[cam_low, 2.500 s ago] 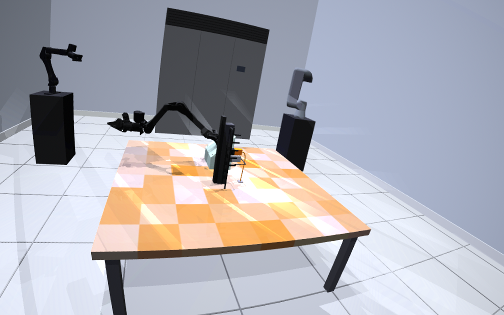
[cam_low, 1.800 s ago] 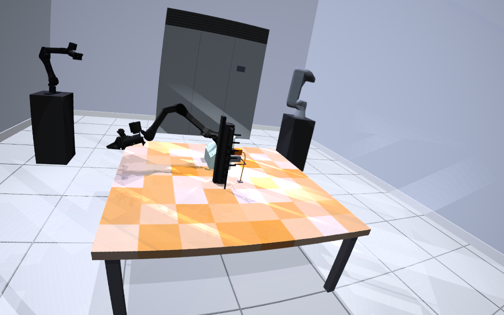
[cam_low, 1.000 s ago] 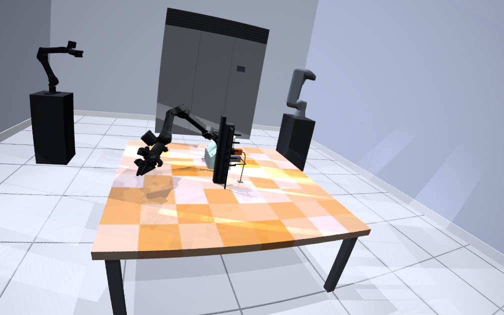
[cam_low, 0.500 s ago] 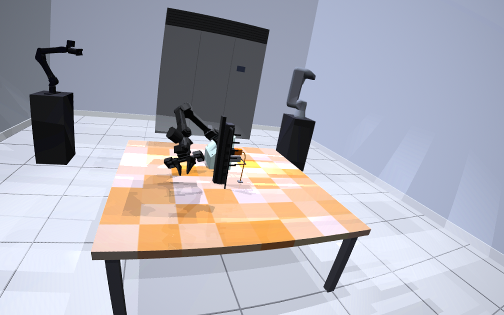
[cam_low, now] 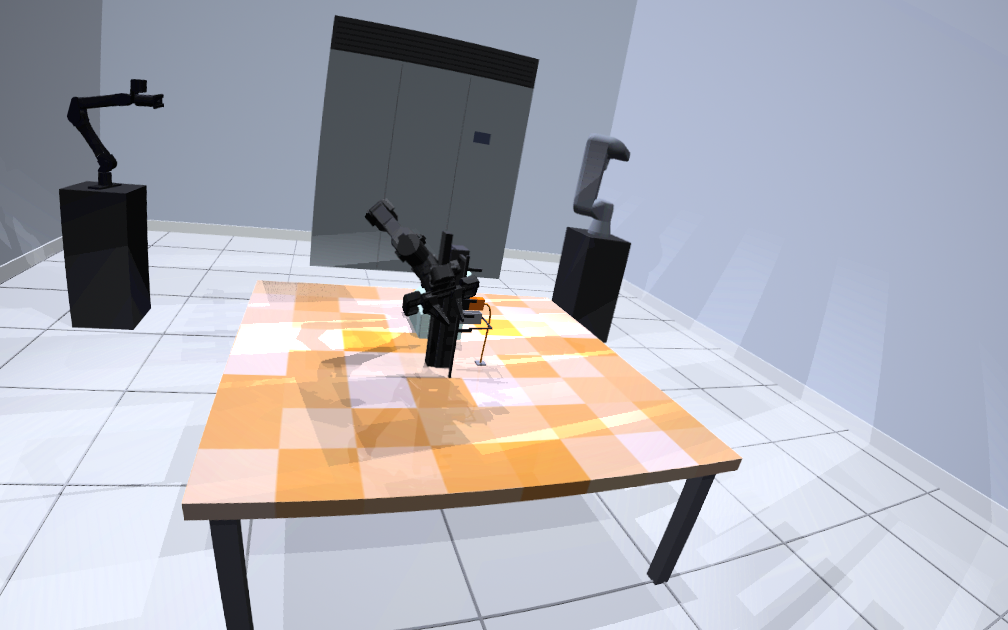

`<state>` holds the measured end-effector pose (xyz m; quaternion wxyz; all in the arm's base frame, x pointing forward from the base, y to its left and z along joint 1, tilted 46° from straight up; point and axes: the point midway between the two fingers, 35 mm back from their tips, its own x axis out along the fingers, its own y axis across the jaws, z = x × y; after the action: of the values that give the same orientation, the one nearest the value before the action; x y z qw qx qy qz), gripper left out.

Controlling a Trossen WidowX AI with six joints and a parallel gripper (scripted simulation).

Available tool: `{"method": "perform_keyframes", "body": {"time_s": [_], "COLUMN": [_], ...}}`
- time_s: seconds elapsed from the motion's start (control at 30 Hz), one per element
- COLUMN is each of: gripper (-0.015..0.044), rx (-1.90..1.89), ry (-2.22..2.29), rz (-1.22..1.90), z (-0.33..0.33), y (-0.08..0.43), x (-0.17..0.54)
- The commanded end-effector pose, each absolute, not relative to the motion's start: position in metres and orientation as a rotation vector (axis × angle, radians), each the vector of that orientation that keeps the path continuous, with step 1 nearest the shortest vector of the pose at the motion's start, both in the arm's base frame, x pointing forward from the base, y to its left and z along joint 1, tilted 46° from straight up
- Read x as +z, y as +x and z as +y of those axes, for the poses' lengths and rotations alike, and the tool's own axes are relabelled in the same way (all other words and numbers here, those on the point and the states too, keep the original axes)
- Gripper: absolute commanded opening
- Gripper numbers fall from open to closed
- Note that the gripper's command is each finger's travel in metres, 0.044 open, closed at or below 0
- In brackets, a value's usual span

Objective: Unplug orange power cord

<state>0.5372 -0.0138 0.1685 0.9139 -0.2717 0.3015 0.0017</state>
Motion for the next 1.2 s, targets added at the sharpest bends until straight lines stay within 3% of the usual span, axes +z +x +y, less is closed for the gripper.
{"method": "perform_keyframes", "body": {"time_s": [0.0,0.43,0.73,0.97,1.17], "gripper": [0.0160,0.0160,0.0160,0.0160,0.0160], "rx": [0.118,0.425,0.575,0.713,0.738], "ry": [-0.653,-0.890,-1.214,-1.666,-1.772], "rz": [0.685,0.813,1.271,1.681,1.755], "z": [0.031,0.152,0.153,0.128,0.122], "y": [0.528,0.477,0.379,0.288,0.274], "x": [0.144,0.085,0.009,-0.004,0.001]}}
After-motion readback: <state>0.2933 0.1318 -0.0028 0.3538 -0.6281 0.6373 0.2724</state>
